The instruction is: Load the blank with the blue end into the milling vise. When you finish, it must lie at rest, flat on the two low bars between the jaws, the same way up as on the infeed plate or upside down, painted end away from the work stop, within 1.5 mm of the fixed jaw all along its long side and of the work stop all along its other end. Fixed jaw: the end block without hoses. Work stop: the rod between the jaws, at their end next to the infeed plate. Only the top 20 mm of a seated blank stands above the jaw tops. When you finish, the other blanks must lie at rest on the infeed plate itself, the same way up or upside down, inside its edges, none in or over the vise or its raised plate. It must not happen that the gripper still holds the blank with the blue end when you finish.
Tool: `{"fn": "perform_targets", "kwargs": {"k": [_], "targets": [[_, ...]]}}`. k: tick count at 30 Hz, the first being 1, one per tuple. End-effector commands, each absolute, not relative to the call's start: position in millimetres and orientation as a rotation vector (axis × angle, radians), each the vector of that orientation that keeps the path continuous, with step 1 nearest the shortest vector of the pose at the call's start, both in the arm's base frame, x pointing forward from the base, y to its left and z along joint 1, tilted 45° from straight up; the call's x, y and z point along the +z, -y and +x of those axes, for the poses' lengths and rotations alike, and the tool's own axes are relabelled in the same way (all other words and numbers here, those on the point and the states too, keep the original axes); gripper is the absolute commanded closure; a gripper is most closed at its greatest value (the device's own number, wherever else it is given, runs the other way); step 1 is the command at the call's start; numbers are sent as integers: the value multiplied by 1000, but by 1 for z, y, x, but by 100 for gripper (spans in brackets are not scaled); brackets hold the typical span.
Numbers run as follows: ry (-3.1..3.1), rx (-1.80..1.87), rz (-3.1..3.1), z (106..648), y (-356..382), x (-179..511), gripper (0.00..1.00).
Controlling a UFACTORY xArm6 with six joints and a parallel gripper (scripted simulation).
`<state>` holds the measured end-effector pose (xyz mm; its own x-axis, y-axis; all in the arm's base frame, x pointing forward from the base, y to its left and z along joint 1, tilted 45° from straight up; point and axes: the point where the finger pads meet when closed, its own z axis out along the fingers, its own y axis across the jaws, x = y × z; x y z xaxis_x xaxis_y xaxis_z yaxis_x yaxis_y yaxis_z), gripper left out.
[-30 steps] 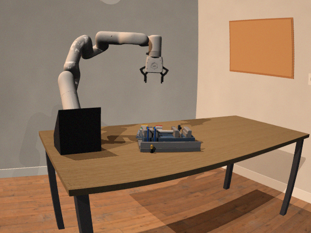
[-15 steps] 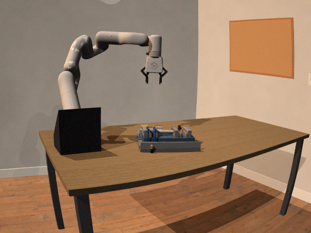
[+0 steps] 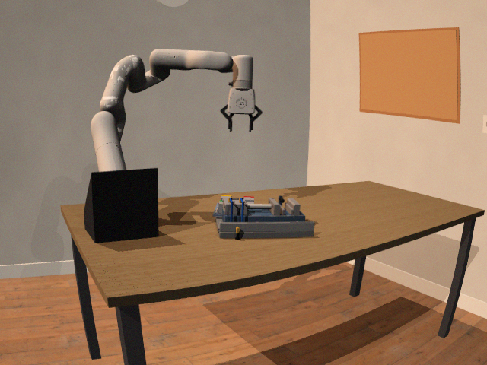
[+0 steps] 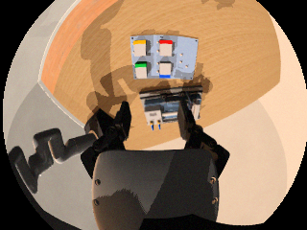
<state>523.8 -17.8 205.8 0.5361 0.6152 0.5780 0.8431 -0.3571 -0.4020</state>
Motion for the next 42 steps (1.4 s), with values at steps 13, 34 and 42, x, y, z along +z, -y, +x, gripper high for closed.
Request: {"fn": "perform_targets", "kwargs": {"k": [13,34,42], "targets": [[1176,-437,-2100,525,19,207,26],[1175,-436,-2100,525,10,189,26],[1174,-436,-2100,526,-3,162,26]]}}
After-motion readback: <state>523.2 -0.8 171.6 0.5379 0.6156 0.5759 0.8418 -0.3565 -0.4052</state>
